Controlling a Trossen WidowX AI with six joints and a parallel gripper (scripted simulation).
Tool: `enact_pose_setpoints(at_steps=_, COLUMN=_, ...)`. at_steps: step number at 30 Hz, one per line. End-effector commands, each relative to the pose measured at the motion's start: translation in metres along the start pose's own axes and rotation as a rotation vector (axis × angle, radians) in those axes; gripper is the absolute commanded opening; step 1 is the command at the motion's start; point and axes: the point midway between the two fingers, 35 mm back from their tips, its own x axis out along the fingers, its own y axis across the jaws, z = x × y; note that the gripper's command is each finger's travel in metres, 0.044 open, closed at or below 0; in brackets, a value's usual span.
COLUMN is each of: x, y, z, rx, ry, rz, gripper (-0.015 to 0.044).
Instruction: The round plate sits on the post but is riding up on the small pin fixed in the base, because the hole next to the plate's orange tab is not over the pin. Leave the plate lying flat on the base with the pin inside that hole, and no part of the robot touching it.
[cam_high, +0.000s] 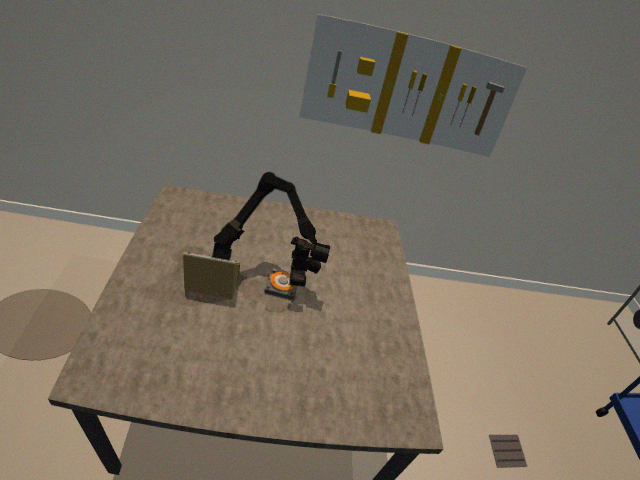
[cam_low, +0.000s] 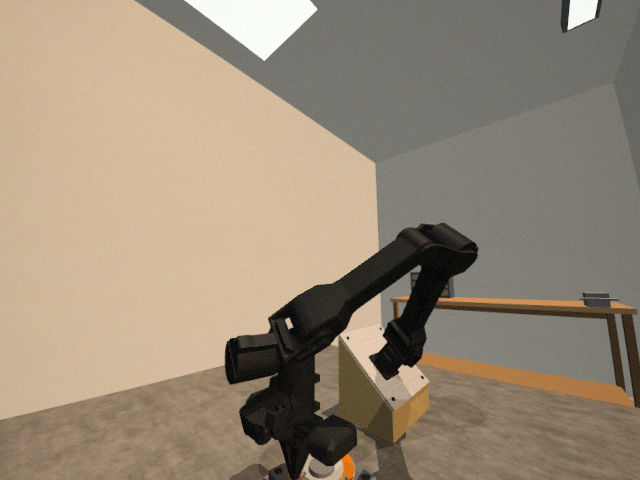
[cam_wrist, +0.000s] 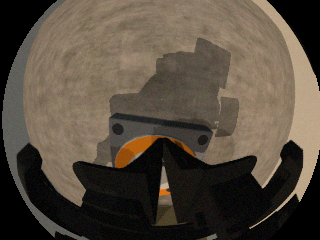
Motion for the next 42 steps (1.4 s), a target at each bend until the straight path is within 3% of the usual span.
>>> enact_pose_setpoints(at_steps=1, x=0.002, y=-0.004, z=-0.001, rx=0.007, ry=0.0, rz=0.005, gripper=0.0)
enact_pose_setpoints(at_steps=42, x=0.003, y=-0.028, z=-0.015, rx=0.007, ry=0.001, rz=0.004, gripper=0.0)
